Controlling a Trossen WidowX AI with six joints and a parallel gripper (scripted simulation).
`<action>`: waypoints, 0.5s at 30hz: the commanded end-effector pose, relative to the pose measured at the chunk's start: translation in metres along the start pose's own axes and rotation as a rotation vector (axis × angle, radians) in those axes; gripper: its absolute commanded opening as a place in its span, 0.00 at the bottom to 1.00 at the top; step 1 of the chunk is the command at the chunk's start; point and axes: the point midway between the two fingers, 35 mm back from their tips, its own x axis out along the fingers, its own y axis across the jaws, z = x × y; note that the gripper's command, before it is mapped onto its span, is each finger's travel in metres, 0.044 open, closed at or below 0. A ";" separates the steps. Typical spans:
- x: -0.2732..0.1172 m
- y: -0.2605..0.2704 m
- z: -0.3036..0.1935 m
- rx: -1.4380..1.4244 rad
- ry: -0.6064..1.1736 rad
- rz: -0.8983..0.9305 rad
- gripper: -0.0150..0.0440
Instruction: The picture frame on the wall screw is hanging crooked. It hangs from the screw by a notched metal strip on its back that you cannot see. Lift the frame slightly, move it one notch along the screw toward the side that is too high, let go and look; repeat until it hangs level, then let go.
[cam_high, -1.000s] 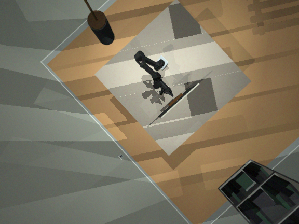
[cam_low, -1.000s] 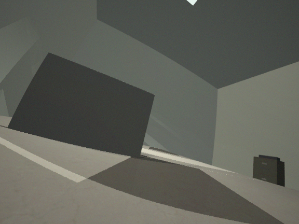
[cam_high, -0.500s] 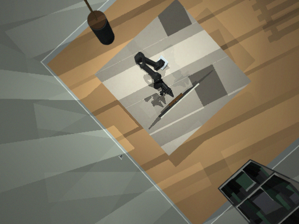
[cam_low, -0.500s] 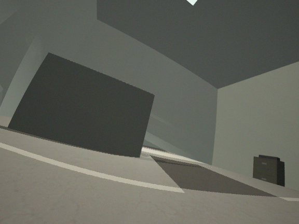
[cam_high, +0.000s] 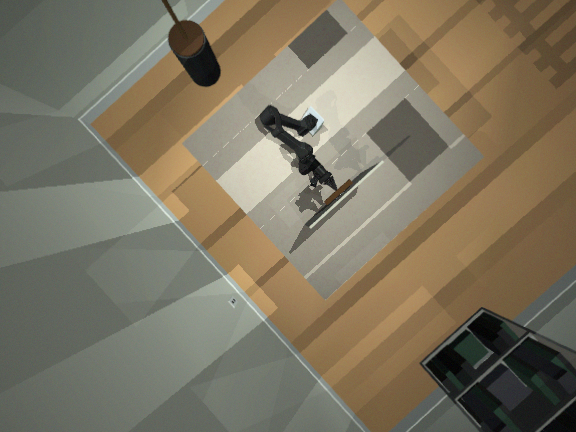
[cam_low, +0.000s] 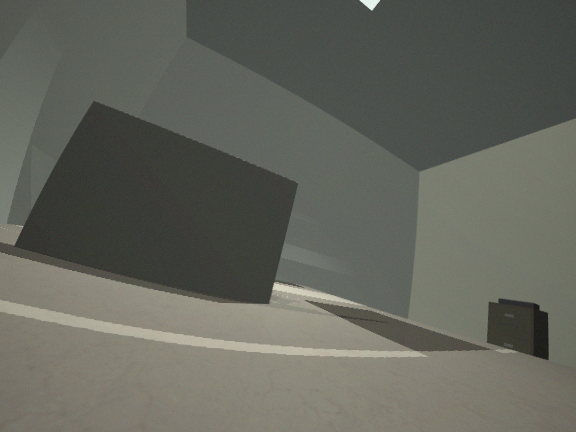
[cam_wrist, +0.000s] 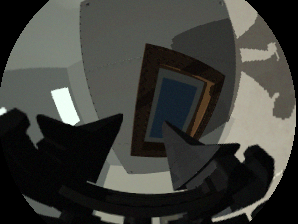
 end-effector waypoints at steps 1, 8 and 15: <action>0.008 0.003 0.001 -0.006 -0.004 0.006 0.69; 0.018 0.002 0.001 -0.006 -0.004 0.007 0.69; 0.022 0.002 0.000 -0.006 -0.004 0.007 0.69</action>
